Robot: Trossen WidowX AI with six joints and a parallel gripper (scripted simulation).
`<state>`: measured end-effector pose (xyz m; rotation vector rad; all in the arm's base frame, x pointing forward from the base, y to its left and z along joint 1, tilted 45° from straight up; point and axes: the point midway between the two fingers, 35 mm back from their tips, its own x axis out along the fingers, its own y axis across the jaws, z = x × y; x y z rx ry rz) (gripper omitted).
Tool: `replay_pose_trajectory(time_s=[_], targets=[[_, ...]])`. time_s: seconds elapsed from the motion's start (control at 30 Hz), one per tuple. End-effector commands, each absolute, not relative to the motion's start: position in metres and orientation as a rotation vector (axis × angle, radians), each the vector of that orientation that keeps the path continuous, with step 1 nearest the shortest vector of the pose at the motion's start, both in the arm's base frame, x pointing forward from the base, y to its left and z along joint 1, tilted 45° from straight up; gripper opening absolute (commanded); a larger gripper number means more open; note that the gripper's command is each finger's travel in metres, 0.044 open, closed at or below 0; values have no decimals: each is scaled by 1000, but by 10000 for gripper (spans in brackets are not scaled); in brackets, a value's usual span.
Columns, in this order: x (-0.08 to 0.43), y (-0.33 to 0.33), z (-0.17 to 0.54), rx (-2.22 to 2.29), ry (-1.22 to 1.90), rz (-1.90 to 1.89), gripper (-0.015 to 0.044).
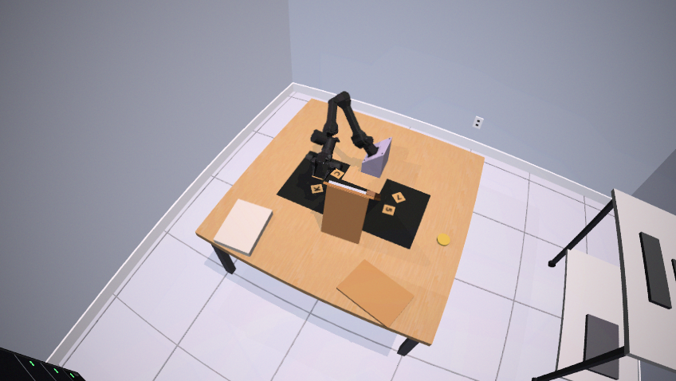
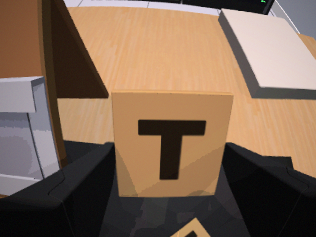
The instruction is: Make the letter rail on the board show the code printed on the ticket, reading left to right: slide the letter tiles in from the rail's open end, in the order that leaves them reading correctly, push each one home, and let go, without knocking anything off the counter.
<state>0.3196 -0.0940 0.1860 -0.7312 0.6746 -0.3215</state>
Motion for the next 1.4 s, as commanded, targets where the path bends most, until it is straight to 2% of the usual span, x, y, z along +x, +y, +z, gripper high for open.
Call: replay_pose_trajectory(time_s=[0.0, 1.37], targets=[[320, -92, 185, -729, 673, -324, 0], [321, -78, 170, -728, 674, -323, 0]])
